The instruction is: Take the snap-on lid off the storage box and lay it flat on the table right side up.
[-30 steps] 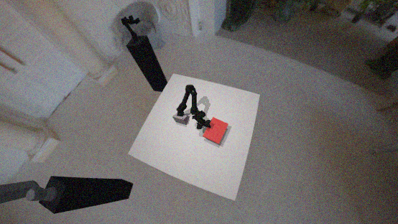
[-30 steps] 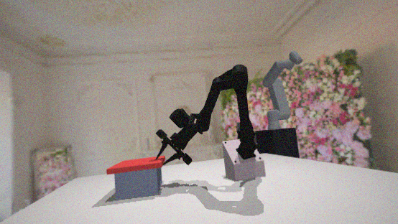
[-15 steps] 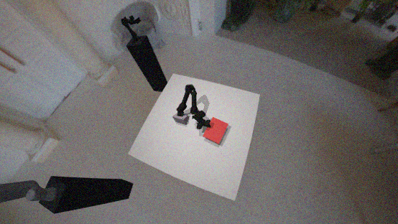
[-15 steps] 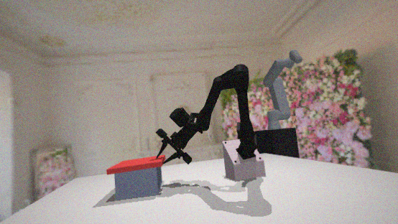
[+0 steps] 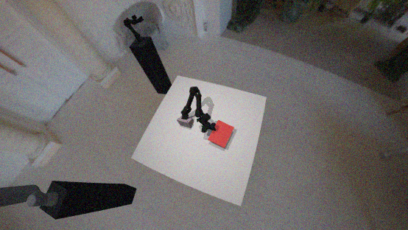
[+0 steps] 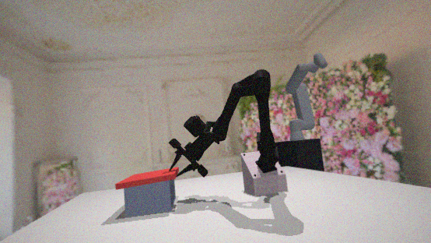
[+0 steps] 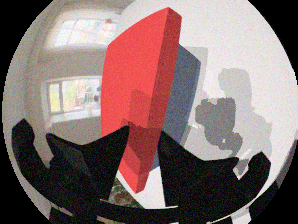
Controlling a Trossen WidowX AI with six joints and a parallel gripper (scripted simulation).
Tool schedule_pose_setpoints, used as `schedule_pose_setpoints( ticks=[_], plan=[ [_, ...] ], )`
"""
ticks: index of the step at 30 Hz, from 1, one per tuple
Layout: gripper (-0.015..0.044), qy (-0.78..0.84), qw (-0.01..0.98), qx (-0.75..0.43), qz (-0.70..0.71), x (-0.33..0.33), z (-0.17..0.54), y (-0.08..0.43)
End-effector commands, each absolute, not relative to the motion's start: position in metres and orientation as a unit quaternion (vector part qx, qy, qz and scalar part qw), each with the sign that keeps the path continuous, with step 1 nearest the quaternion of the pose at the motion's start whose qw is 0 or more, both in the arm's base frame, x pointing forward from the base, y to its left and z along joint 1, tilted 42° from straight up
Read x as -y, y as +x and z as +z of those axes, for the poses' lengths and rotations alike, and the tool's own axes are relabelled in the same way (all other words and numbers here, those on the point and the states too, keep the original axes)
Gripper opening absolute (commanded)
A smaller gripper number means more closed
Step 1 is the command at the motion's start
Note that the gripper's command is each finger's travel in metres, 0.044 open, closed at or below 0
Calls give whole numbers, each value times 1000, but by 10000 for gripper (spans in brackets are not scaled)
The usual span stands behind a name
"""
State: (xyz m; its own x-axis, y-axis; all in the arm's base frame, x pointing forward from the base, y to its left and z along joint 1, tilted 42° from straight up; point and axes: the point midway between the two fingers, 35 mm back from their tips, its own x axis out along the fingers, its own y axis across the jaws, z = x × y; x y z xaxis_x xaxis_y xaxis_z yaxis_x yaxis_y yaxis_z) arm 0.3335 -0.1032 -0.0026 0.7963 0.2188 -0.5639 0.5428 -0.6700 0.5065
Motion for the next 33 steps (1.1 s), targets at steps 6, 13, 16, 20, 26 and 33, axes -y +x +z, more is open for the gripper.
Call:
schedule_pose_setpoints(
  ticks=[6, 13, 16, 20, 26, 33],
  plan=[
    [0, 883, 346, -216, -234, 105, -1, 333],
    [0, 883, 346, -216, -234, 106, 0, 333],
    [0, 883, 346, -216, -234, 106, 1, 333],
    [0, 883, 346, -216, -234, 107, 1, 333],
    [0, 883, 345, -215, -235, 107, 1, 333],
    [0, 883, 345, -215, -235, 107, 1, 334]
  ],
)
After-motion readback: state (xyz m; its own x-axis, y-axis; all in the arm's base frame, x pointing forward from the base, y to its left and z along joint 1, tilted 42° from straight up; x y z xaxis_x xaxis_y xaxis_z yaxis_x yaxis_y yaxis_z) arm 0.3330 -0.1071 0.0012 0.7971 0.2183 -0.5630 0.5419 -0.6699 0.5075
